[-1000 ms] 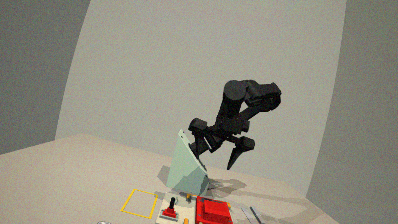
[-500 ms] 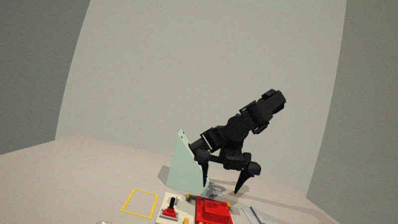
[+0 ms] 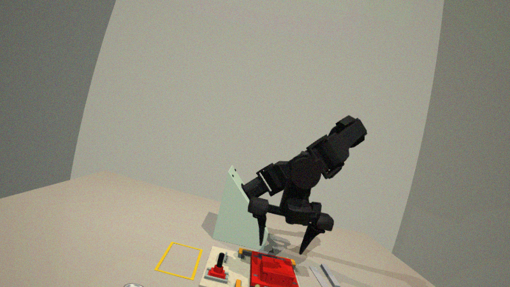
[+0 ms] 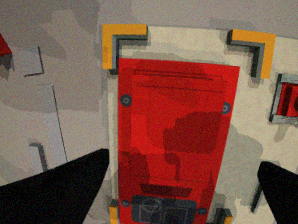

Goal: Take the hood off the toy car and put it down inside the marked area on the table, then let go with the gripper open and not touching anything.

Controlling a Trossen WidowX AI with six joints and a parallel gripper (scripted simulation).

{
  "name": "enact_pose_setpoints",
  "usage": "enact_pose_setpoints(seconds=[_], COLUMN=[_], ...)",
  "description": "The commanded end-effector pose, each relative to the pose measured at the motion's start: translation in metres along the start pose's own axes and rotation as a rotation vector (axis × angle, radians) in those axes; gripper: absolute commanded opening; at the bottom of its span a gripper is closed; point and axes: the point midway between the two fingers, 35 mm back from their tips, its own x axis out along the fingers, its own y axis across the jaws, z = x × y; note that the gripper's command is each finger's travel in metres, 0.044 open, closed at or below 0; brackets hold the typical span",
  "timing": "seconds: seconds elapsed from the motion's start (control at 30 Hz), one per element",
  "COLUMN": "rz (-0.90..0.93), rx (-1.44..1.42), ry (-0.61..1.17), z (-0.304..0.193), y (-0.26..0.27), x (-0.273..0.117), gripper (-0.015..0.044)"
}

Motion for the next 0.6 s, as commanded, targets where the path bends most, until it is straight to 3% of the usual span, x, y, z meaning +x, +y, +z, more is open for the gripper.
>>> enact_pose_setpoints(seconds=[0.0,0.57], rz=[0.004,0.005], rx=[0.008,0.008], ry=[0.004,0.004], z=[-0.002,-0.002], y=[0.0,0.002], x=[0.005,0.021], gripper=[0.044,0.044])
